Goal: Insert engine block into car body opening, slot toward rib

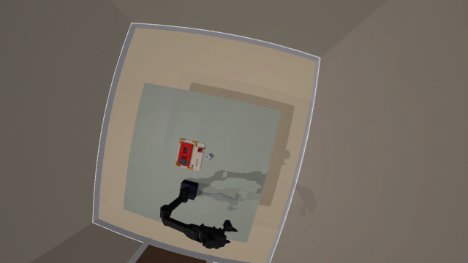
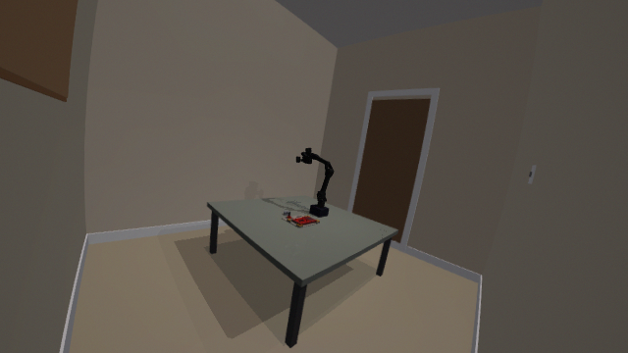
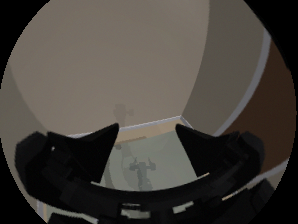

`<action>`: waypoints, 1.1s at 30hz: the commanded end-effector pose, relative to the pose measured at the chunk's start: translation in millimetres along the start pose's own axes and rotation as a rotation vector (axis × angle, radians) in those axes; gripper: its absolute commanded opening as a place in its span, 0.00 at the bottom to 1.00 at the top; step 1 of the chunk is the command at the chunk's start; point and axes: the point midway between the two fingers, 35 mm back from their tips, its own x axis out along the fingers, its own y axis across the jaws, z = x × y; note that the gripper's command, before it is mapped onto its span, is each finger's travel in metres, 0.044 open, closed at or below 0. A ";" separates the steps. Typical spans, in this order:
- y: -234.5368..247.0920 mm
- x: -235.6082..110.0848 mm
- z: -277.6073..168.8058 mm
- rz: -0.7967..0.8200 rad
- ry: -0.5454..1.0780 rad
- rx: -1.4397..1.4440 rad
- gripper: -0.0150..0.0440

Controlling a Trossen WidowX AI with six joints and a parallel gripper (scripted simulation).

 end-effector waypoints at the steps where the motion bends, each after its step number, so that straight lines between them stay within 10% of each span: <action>1: 28.5 6.3 -20.7 0.072 0.062 -0.121 1.00; 33: 192.3 -23.2 -155.0 0.566 0.289 -0.884 1.00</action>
